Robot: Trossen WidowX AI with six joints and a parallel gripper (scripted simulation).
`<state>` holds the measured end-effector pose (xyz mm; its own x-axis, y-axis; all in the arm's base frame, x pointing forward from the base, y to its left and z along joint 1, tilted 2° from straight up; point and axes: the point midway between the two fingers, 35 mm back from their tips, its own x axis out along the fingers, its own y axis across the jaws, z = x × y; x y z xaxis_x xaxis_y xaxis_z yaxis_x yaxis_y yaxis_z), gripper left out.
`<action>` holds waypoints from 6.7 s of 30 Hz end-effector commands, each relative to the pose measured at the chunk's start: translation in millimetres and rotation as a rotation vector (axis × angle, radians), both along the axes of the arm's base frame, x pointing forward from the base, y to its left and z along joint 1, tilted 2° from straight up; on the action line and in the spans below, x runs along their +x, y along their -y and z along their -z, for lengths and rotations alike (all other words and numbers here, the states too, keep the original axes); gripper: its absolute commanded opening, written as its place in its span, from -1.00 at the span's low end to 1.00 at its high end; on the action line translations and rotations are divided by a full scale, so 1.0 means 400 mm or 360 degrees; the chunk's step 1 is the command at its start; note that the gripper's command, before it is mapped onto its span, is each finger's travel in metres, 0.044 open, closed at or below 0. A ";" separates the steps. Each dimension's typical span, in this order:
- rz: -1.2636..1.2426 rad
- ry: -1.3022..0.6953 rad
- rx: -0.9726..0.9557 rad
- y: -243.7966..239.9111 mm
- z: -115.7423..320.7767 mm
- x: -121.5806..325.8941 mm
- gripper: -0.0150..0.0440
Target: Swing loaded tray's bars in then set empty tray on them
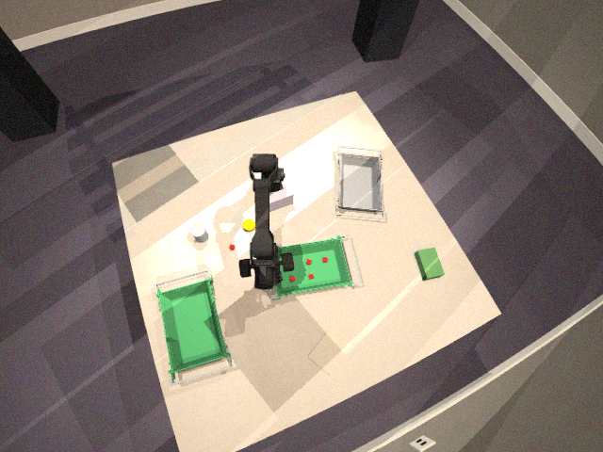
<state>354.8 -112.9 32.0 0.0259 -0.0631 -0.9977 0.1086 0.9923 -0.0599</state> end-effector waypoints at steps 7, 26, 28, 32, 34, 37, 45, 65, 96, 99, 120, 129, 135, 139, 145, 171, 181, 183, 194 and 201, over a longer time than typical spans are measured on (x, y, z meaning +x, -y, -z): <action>-0.0017 0.0005 0.0024 -0.093 -0.009 0.013 -0.22; -0.0017 0.0006 0.0027 -0.147 -0.077 0.023 -0.22; -0.0018 0.0003 0.0037 -0.150 -0.053 0.022 -0.22; -0.0018 0.0003 0.0037 -0.150 -0.053 0.022 -0.22; -0.0018 0.0003 0.0037 -0.150 -0.053 0.022 -0.22; -0.0018 0.0003 0.0037 -0.150 -0.053 0.022 -0.22; -0.0018 0.0003 0.0037 -0.150 -0.053 0.022 -0.22; -0.0019 0.0004 0.0038 -0.159 -0.315 0.034 -0.22; -0.3843 -0.0155 -0.0081 -0.685 -0.129 0.122 -0.22; -0.4180 -0.0169 -0.0098 -0.733 -0.109 0.114 -0.22; -0.5009 -0.0202 -0.0145 -0.849 -0.055 0.083 -0.22; -0.5009 -0.0202 -0.0145 -0.849 0.029 0.088 -0.22; -0.5009 -0.0203 -0.0145 -0.847 0.091 0.088 -0.22; -0.5009 -0.0203 -0.0145 -0.845 0.090 0.087 -0.22; -0.5009 -0.0205 -0.0145 -0.817 0.036 0.083 -0.22; -0.5009 -0.0220 -0.0144 -0.667 0.017 0.071 -0.22; -0.5014 -0.0232 -0.0153 -0.674 -0.043 0.072 -0.22; -0.5014 -0.0232 -0.0153 -0.674 -0.043 0.072 -0.22; -0.5014 -0.0232 -0.0153 -0.674 -0.043 0.072 -0.22; -0.5014 -0.0232 -0.0153 -0.674 -0.043 0.072 -0.31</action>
